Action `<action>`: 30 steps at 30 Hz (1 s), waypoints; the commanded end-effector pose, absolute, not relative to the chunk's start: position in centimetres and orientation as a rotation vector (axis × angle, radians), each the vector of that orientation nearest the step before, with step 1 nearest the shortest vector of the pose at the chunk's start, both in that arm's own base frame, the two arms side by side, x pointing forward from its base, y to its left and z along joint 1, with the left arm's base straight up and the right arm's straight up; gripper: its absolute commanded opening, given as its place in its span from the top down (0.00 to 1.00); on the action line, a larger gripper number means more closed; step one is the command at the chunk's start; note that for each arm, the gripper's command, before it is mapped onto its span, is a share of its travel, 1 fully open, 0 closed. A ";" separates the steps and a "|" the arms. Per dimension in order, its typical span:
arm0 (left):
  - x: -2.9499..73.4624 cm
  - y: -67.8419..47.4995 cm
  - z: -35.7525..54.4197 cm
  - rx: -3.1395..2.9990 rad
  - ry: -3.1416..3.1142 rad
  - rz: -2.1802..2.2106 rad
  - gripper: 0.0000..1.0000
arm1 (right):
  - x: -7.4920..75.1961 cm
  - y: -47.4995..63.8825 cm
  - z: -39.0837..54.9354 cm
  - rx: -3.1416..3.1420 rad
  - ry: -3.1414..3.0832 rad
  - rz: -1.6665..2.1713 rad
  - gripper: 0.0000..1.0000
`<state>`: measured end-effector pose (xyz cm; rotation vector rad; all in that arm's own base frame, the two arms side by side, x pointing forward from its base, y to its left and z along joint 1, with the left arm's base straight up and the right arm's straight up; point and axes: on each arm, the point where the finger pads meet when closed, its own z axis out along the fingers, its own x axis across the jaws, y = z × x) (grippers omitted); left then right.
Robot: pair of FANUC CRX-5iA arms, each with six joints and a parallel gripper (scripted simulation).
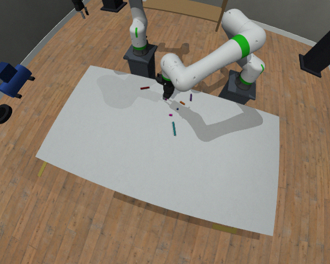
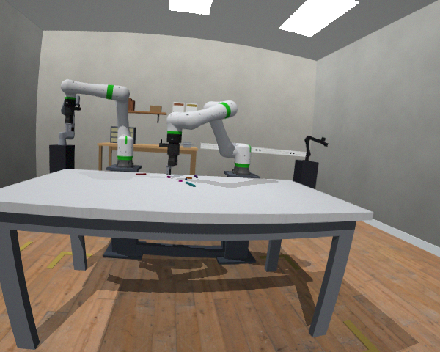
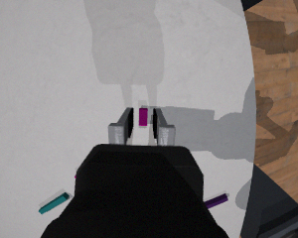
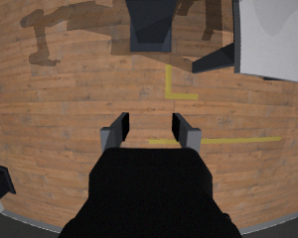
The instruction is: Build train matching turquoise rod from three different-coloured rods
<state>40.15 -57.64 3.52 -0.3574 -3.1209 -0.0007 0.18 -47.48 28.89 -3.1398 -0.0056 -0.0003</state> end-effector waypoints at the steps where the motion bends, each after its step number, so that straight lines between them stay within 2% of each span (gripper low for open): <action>1: 40.2 -57.7 3.7 -0.357 -3.122 0.002 0.46 | 0.2 -47.5 29.0 -3.142 -0.006 0.000 0.00; 30: 40.2 -57.7 2.2 -0.357 -3.122 0.002 0.46 | 0.2 -47.5 29.0 -3.142 -0.006 0.000 0.00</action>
